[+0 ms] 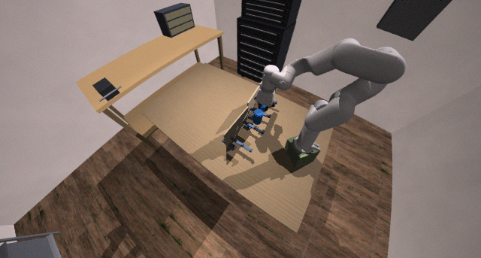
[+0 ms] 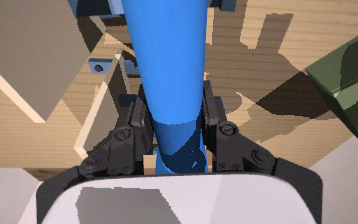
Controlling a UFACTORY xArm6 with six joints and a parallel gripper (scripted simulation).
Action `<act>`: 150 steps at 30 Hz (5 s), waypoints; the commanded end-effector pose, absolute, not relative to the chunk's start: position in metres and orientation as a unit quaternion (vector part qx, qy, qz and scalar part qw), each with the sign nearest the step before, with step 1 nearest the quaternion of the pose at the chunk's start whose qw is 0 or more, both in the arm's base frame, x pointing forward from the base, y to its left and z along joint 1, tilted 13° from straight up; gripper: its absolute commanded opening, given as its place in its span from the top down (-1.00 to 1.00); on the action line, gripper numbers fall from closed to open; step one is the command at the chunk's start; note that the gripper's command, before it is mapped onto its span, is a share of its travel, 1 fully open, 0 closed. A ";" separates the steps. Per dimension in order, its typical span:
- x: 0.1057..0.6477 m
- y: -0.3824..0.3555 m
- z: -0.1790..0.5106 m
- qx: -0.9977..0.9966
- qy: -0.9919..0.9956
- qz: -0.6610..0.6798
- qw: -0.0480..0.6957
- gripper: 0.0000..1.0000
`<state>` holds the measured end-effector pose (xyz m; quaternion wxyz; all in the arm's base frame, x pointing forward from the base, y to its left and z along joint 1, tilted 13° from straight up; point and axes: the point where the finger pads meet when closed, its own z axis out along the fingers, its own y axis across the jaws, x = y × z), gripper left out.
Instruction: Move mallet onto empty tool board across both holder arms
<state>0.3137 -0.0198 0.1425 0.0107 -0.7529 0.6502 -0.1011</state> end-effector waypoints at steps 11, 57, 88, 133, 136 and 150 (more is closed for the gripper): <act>0.311 0.095 0.127 -0.751 0.653 -0.103 0.003 1.00; 0.283 0.184 0.029 -0.711 0.693 -0.116 0.014 1.00; 0.285 0.182 0.013 -0.711 0.693 -0.116 0.014 1.00; 0.279 0.187 0.049 -0.711 0.693 -0.117 0.014 -1.00; 0.275 0.190 0.070 -0.711 0.693 -0.117 0.014 -1.00; 0.267 0.196 0.110 -0.711 0.693 -0.116 0.014 -1.00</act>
